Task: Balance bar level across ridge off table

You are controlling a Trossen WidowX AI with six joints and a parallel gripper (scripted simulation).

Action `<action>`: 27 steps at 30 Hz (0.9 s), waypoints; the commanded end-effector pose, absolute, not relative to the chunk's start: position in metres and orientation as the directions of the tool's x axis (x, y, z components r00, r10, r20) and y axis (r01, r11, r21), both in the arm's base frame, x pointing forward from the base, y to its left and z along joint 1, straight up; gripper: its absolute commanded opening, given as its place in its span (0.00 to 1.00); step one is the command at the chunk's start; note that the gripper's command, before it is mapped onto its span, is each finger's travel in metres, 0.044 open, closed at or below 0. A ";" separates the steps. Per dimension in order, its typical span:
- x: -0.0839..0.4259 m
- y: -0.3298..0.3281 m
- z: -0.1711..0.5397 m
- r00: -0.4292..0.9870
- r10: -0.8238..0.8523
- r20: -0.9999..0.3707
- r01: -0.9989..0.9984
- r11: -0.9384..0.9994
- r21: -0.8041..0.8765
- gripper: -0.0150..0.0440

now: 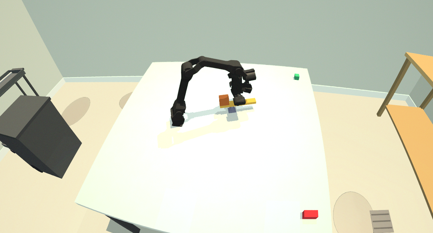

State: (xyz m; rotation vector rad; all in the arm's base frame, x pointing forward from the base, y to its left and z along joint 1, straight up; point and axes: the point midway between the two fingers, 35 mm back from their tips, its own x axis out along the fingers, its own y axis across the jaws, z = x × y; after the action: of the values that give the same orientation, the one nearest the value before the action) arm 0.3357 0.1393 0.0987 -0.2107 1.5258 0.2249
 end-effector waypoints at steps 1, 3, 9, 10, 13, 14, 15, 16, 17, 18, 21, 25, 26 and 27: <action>0.336 0.139 0.099 0.032 0.014 -0.999 -0.275 0.961 0.004 0.66; 0.336 0.139 0.099 0.032 0.014 -0.999 -0.275 0.961 0.004 0.75; 0.336 0.139 0.099 0.032 0.014 -0.999 -0.275 0.961 0.004 1.00; 0.336 0.139 0.099 0.032 0.014 -0.999 -0.275 0.961 0.004 1.00; 0.337 0.140 0.106 0.033 0.014 -0.999 -0.275 0.961 0.004 1.00; 0.338 0.140 0.115 0.033 0.014 -0.999 -0.275 0.961 0.004 1.00; 0.339 0.140 0.126 0.033 0.014 -0.999 -0.275 0.961 0.004 1.00; 0.339 0.141 0.138 0.033 0.014 -0.999 -0.275 0.961 0.004 1.00; 0.339 0.141 0.149 0.033 0.014 -0.999 -0.275 0.961 0.004 1.00; 0.338 0.140 0.161 0.033 0.014 -0.999 -0.275 0.961 0.005 1.00; 0.334 0.139 0.192 0.032 0.014 -0.999 -0.275 0.961 0.005 1.00; 0.332 0.138 0.199 0.032 0.014 -0.999 -0.275 0.961 0.005 1.00; 0.332 0.138 0.199 0.032 0.014 -0.999 -0.275 0.961 0.005 1.00; 0.332 0.138 0.199 0.032 0.014 -0.999 -0.275 0.961 0.005 1.00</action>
State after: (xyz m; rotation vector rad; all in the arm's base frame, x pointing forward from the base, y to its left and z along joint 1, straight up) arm 0.3336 0.1384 0.1967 -0.2087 1.5173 0.2263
